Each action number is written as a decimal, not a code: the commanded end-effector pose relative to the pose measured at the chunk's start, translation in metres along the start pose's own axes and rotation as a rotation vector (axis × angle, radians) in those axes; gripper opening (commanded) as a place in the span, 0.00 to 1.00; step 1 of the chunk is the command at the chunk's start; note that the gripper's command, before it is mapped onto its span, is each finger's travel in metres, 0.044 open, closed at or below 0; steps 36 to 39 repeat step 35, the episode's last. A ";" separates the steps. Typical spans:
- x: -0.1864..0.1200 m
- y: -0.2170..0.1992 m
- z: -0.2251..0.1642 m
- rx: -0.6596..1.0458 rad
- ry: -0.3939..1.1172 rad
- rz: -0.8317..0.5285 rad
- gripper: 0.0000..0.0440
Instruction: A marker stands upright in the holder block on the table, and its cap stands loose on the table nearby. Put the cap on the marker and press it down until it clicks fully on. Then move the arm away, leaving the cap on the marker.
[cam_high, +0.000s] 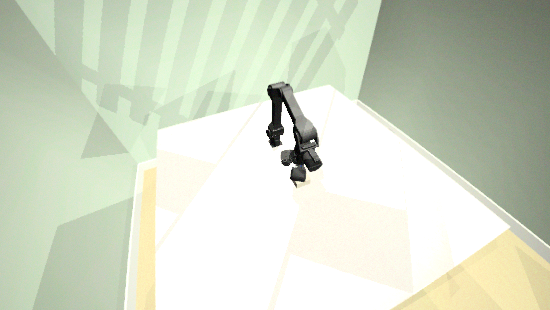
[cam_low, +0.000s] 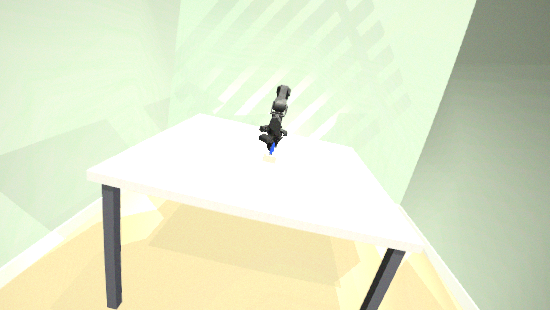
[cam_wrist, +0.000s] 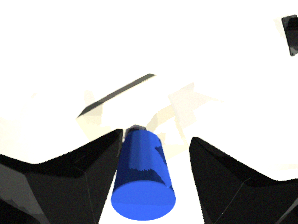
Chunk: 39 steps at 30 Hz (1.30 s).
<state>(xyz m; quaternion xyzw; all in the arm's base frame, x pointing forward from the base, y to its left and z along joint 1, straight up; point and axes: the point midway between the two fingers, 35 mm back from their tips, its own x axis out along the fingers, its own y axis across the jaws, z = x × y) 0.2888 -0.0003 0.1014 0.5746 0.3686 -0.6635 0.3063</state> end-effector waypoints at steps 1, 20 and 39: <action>0.008 -0.014 0.006 -0.005 -0.022 -0.060 0.56; -0.029 -0.008 0.006 0.011 0.050 0.066 1.00; -0.059 -0.009 0.012 0.022 0.097 0.148 0.97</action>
